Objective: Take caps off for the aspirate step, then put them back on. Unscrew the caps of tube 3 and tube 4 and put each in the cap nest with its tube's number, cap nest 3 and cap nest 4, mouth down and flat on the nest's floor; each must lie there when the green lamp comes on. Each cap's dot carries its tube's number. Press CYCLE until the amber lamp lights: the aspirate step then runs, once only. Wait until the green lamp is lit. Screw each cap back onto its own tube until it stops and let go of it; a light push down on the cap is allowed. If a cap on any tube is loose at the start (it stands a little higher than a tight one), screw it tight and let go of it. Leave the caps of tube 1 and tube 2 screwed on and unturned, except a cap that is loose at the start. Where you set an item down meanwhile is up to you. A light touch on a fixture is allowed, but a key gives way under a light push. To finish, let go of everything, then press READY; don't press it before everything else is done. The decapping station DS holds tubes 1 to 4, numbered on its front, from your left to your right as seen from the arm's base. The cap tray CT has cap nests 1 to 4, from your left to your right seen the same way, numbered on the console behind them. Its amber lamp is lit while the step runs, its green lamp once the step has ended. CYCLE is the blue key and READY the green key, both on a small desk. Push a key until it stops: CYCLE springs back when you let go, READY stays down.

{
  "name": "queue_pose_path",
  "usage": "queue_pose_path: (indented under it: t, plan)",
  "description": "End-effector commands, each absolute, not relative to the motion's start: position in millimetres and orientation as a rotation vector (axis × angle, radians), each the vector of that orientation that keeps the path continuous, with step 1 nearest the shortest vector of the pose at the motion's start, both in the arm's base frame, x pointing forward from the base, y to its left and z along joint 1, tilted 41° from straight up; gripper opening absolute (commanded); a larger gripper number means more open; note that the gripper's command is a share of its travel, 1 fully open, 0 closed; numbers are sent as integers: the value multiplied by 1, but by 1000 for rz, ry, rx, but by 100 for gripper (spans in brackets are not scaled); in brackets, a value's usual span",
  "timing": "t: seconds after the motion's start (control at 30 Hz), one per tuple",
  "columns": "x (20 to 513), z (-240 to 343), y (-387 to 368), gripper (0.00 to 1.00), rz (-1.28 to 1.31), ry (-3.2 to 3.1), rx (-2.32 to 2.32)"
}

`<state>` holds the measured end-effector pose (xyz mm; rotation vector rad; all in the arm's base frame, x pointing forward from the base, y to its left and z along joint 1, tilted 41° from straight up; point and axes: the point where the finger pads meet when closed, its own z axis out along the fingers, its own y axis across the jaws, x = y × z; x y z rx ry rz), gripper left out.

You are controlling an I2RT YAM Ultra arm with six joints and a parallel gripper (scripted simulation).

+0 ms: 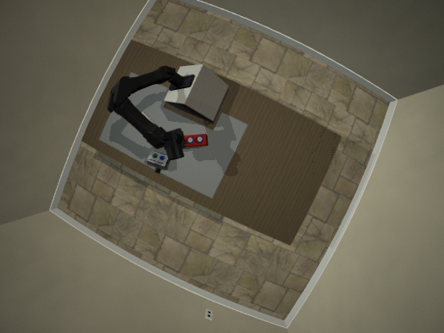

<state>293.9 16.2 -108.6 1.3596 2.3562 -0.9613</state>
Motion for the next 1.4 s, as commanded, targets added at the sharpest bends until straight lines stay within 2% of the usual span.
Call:
queue_pose_path:
  t: [0.0, 0.2, 0.7, 0.77, 1.27, 1.37]
  plan:
    - [297, -107, 19, 0, -945, 2350, 1359]
    - [297, -107, 20, 0, -945, 2350, 1359]
    - [297, -107, 20, 0, -1102, 2900, 436]
    - [297, -107, 20, 0, -1102, 2900, 436]
    - [297, -107, 20, 0, -1125, 3119, -716]
    - [297, -106, 20, 0, -1120, 3118, -798]
